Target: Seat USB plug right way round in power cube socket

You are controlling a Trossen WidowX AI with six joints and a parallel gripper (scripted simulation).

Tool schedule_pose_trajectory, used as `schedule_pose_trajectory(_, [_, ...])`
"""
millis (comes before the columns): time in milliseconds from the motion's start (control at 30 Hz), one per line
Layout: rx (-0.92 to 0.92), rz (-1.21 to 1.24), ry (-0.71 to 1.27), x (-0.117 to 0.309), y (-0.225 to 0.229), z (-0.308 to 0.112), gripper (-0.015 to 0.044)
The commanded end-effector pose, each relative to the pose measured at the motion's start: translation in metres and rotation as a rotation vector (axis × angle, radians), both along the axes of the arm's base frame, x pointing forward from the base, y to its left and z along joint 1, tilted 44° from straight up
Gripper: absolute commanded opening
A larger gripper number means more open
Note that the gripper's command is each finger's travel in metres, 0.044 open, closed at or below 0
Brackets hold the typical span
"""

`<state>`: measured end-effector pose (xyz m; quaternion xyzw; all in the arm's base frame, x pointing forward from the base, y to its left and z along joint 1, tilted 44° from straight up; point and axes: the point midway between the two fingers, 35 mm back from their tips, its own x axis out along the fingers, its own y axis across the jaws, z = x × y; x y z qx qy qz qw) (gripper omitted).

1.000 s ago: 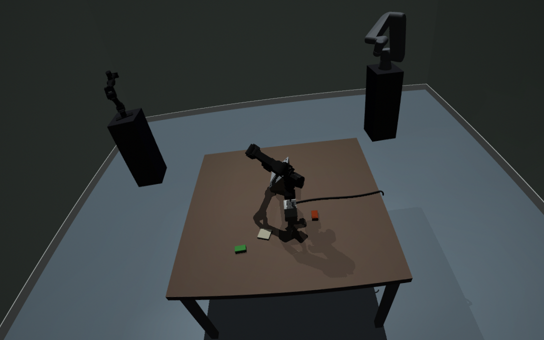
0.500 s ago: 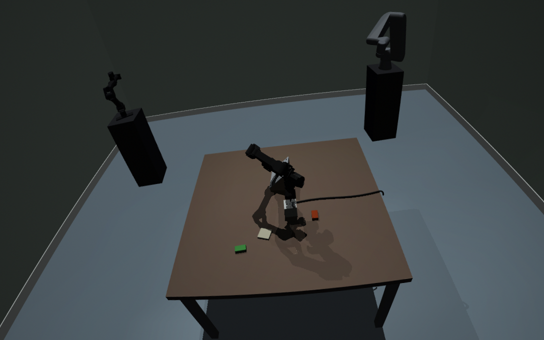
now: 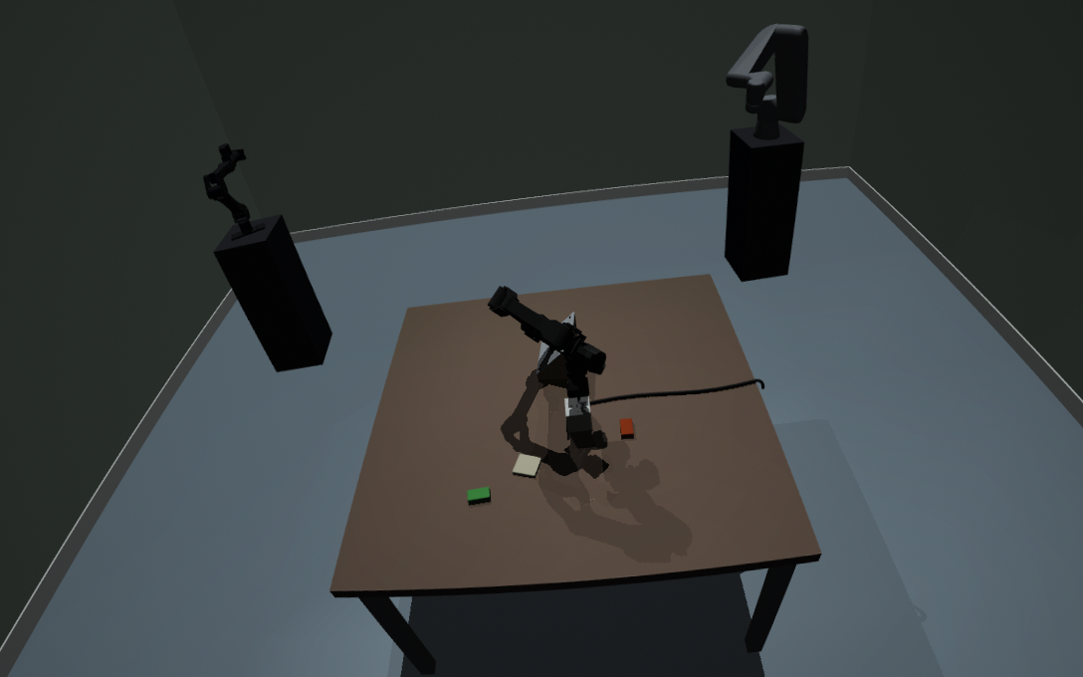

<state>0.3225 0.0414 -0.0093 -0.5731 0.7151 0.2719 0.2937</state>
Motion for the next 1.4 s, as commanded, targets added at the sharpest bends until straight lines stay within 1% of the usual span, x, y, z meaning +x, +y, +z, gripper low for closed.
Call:
schedule_pose_trajectory(0, [0.009, 0.001, 0.001, -0.0004, 0.0003, -0.0011, 0.0])
schedule_pose_trajectory(1367, [0.044, 0.006, 0.0, -0.0008, -0.0011, -0.0063, 0.0])
